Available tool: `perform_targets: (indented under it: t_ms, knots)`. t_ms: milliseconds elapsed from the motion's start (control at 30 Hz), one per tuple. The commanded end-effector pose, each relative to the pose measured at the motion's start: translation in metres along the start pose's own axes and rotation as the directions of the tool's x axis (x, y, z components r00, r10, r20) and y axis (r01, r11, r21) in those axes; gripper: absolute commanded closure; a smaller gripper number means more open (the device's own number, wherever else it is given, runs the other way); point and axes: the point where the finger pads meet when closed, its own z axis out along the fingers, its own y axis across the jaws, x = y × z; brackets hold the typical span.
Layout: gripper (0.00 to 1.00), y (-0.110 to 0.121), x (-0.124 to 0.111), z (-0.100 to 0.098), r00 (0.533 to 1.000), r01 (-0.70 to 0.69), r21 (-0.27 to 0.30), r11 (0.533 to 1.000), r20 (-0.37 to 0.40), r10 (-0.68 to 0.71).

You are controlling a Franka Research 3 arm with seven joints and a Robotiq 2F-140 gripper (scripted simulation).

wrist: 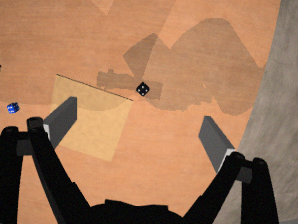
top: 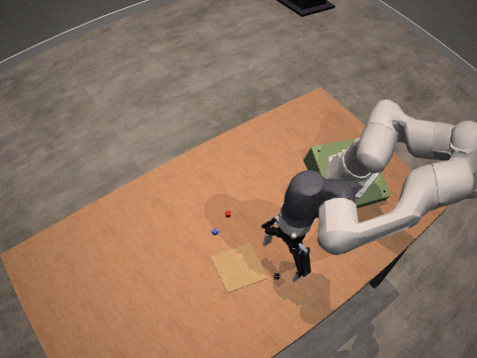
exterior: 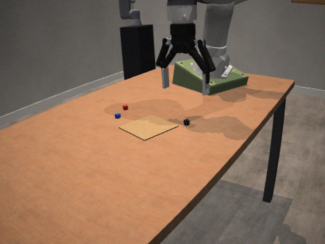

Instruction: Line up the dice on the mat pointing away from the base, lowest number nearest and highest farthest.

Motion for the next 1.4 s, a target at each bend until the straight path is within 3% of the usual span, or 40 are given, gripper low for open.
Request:
perform_targets:
  t_ms: [0, 300, 1033, 1067, 1367]
  knots:
    - [0.00, 0.002, 0.000, 0.002, 0.985, -0.173, 0.001, 0.985, -0.005, 0.173]
    - [0.00, 0.002, 0.000, 0.005, 0.959, -0.285, 0.001, 0.959, -0.006, 0.285]
    - [0.00, 0.001, 0.001, 0.015, 0.804, -0.594, 0.004, 0.804, -0.006, 0.594]
    - [0.81, 0.001, 0.001, 0.015, 0.804, -0.594, 0.004, 0.804, -0.006, 0.594]
    - [0.81, 0.001, 0.001, 0.015, 0.804, -0.594, 0.004, 0.804, -0.006, 0.594]
